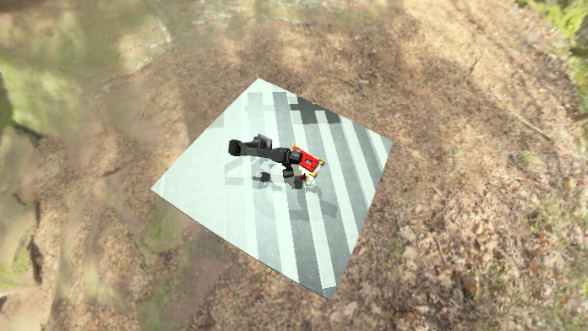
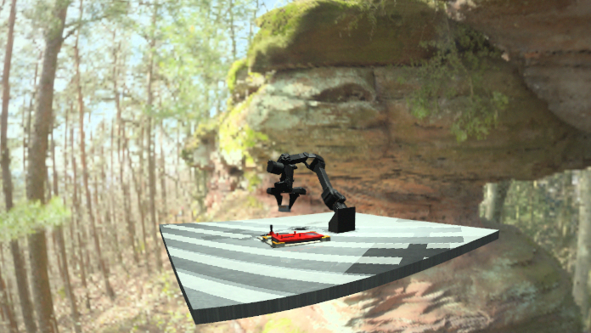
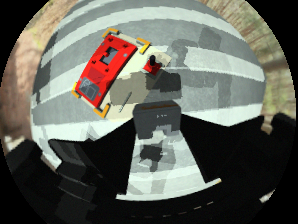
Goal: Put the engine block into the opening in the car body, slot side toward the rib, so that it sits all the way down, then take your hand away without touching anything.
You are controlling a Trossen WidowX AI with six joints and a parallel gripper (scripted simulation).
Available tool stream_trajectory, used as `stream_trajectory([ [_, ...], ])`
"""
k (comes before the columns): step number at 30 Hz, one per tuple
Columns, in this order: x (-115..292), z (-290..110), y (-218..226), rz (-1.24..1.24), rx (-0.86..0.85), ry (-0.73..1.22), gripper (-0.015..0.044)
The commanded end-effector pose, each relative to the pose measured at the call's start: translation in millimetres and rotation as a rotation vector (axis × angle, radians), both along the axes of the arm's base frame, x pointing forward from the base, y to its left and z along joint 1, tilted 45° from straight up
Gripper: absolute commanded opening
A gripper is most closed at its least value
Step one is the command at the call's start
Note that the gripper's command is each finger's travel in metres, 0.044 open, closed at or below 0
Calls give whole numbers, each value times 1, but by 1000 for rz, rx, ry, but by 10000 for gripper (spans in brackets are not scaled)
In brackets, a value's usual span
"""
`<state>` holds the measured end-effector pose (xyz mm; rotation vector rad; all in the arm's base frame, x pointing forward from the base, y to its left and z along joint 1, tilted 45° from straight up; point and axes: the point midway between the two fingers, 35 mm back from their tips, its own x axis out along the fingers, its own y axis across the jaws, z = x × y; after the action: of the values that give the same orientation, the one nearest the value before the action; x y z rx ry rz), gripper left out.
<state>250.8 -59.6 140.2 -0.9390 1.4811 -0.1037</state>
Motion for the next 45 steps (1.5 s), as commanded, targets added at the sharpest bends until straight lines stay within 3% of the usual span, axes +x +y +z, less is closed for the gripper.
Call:
stream_trajectory([
  [1, -5, -1, -3, 55, 57, -62, 0],
  [20, -17, 0, -14, 389, 289, -423, 0],
  [45, -22, -28, -46, 455, 335, -492, 0],
])
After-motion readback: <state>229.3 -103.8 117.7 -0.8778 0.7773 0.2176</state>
